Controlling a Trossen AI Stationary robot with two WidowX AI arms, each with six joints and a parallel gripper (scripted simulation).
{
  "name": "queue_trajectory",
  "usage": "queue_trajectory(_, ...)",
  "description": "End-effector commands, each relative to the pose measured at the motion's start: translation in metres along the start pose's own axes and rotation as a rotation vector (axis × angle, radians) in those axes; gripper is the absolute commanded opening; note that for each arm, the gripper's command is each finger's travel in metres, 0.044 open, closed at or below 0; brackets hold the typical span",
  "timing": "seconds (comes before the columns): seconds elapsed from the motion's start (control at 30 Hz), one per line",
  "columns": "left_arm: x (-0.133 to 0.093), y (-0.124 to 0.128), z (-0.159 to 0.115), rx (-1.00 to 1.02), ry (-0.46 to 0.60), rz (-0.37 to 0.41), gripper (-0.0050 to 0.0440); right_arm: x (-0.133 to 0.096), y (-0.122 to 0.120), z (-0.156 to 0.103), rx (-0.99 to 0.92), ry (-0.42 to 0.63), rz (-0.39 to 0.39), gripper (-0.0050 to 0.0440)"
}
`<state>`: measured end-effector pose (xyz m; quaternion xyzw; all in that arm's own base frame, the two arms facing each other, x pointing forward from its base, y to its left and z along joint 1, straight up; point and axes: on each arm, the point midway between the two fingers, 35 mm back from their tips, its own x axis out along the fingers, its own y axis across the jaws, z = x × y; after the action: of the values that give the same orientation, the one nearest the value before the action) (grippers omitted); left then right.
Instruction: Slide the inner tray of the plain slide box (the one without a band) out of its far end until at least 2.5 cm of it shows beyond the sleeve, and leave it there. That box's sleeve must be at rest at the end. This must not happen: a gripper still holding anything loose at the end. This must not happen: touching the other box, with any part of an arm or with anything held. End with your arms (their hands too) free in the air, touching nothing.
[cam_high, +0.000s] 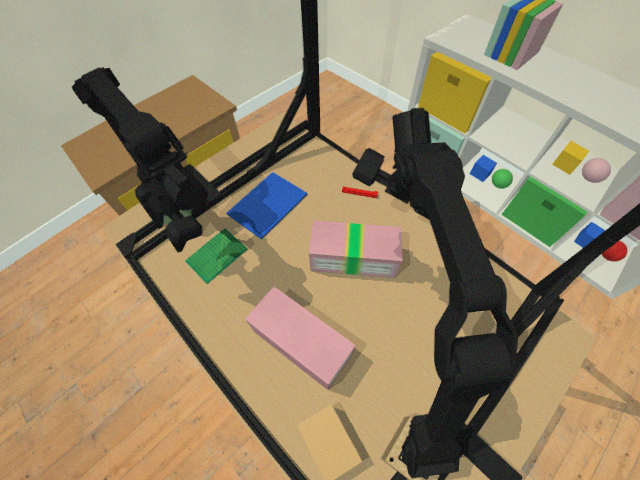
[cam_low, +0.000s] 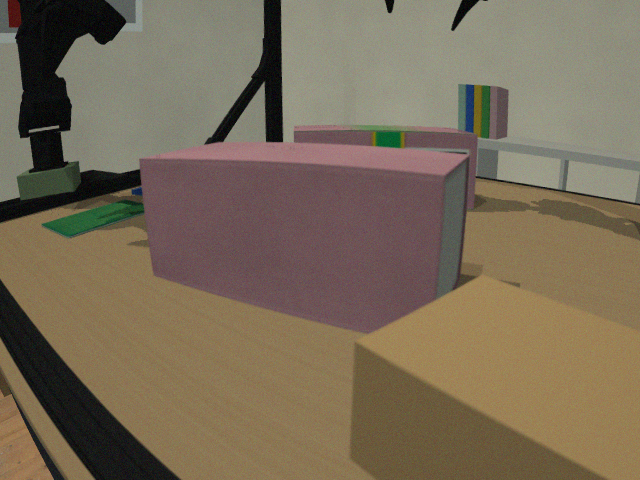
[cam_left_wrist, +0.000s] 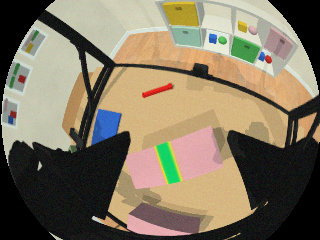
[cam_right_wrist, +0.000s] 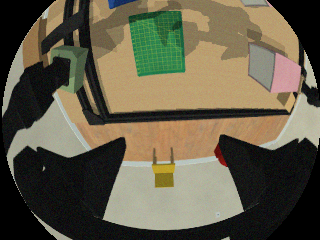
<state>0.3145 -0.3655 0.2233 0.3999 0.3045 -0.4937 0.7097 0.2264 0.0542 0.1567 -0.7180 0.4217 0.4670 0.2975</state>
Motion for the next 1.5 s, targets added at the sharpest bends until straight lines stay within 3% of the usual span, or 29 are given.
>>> queue_trajectory(0.0, 0.0, 0.0, 0.0, 0.0, 0.0, 0.0, 0.044, 0.0, 0.0, 0.0, 0.0, 0.0, 0.0, 0.044)
queue_trajectory(0.53, 0.0, 0.0, 0.0, 0.0, 0.0, 0.0, 0.044, 0.0, 0.0, 0.0, 0.0, 0.0, 0.0, 0.044)
queue_trajectory(0.73, -0.014, 0.018, -0.041, 0.214, 0.078, 0.0, 0.0296, 0.018, -0.031, 0.016, 0.233, -0.088, -0.102, 0.0296)
queue_trajectory(0.77, -0.016, 0.021, -0.046, 0.237, 0.089, -0.002, 0.0296, 0.021, -0.035, 0.018, 0.264, -0.101, -0.115, 0.0296)
queue_trajectory(1.03, -0.034, 0.034, -0.092, 0.494, 0.17, -0.039, 0.0152, 0.037, -0.069, 0.032, 0.513, -0.223, -0.217, 0.0152)
queue_trajectory(1.13, -0.035, 0.034, -0.093, 0.501, 0.171, -0.04, 0.0152, 0.037, -0.07, 0.032, 0.517, -0.225, -0.22, 0.0152)
queue_trajectory(1.37, -0.056, 0.04, -0.142, 0.765, 0.243, -0.114, 0.0008, 0.049, -0.104, 0.045, 0.771, -0.384, -0.315, 0.0008)
queue_trajectory(1.47, -0.064, 0.041, -0.158, 0.821, 0.262, -0.142, 0.0, 0.053, -0.11, 0.049, 0.845, -0.435, -0.321, 0.0)
